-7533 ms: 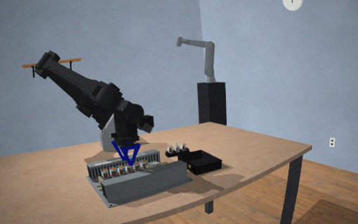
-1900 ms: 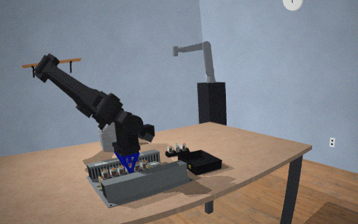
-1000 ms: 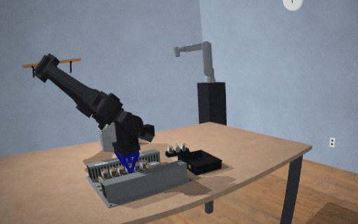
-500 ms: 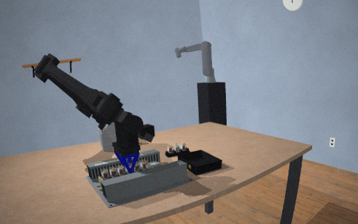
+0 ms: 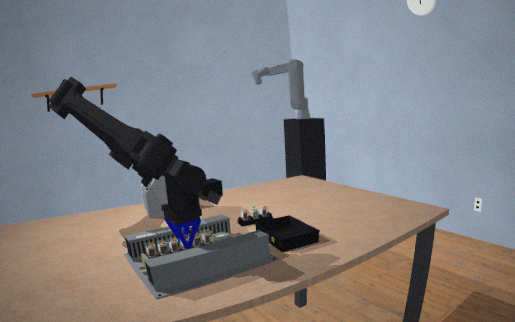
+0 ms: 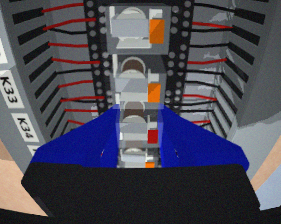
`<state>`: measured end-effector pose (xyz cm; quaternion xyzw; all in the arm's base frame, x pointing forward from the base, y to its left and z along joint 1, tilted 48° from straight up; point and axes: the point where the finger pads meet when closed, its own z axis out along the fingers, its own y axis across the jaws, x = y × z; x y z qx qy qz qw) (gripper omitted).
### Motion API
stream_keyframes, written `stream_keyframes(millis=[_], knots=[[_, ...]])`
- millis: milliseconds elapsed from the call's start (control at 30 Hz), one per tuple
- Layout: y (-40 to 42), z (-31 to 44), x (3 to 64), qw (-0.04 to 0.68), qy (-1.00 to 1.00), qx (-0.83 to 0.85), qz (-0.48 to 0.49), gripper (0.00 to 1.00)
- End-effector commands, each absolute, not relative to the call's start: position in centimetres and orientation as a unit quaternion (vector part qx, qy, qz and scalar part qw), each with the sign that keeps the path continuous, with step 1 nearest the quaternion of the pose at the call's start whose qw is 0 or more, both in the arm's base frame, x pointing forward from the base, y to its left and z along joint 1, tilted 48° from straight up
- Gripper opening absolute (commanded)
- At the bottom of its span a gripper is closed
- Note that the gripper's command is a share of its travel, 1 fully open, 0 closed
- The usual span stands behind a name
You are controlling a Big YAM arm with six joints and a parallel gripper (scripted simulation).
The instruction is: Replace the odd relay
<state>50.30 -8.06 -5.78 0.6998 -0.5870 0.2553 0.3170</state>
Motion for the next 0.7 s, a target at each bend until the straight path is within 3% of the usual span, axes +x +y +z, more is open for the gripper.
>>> stream_keyframes(millis=[0, 667], knots=[[-7.4, -6.1, 50.6, 0.310, -0.588, 0.701, 0.260, 0.00], [-6.2, -4.9, 51.1, 0.305, -0.585, 0.703, 0.266, 0.00]])
